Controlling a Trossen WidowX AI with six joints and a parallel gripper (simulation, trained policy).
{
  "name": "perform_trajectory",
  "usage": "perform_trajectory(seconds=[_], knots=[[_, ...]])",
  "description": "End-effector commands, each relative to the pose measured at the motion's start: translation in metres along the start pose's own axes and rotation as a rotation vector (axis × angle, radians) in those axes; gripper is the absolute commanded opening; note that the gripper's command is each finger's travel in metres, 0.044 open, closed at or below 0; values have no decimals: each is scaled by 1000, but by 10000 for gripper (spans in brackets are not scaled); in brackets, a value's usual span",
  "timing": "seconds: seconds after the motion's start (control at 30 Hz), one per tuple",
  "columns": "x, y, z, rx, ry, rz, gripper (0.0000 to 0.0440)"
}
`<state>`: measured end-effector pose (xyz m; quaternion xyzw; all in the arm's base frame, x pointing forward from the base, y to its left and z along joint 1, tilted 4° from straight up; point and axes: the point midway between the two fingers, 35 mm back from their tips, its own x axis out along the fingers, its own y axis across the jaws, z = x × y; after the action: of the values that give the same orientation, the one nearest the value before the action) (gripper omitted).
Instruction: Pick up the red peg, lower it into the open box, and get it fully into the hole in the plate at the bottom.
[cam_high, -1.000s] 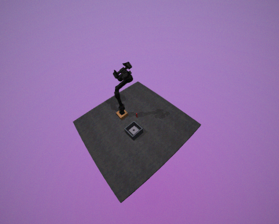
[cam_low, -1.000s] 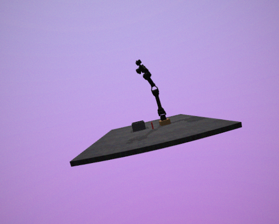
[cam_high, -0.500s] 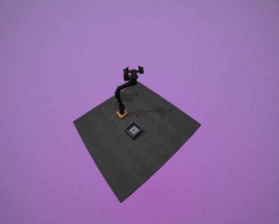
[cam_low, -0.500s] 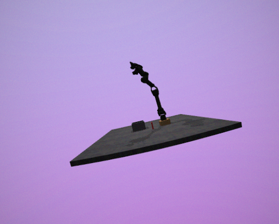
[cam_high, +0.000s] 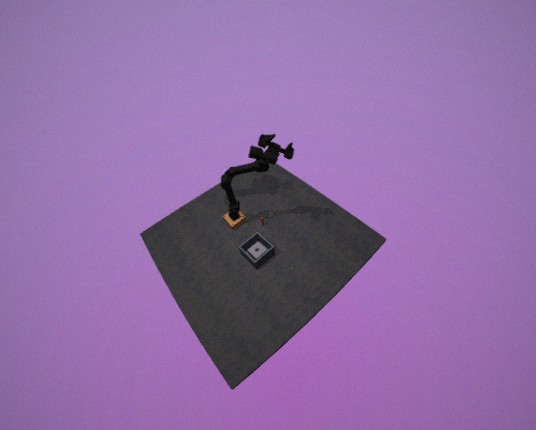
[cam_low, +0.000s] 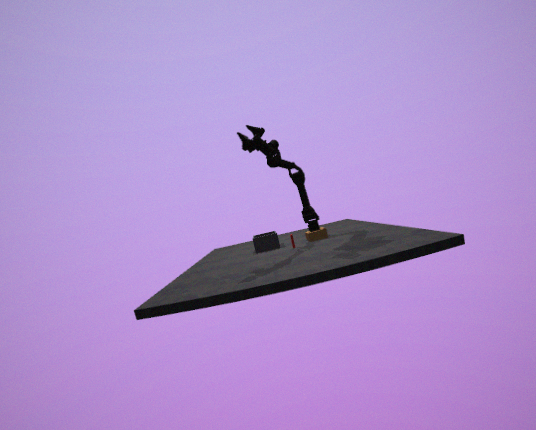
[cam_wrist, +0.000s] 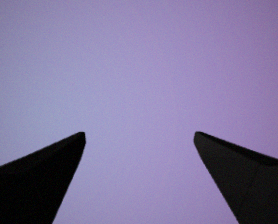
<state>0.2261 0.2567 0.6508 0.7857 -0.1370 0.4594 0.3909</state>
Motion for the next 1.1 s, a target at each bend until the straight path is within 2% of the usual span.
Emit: perform_trajectory(seconds=[0.0,0.5,1.07], knots=[[-5,-27,4,-74,16,-77,440],[-53,-143,37,-392,107,-480,440],[-153,-234,93,-669,257,-979,440]])
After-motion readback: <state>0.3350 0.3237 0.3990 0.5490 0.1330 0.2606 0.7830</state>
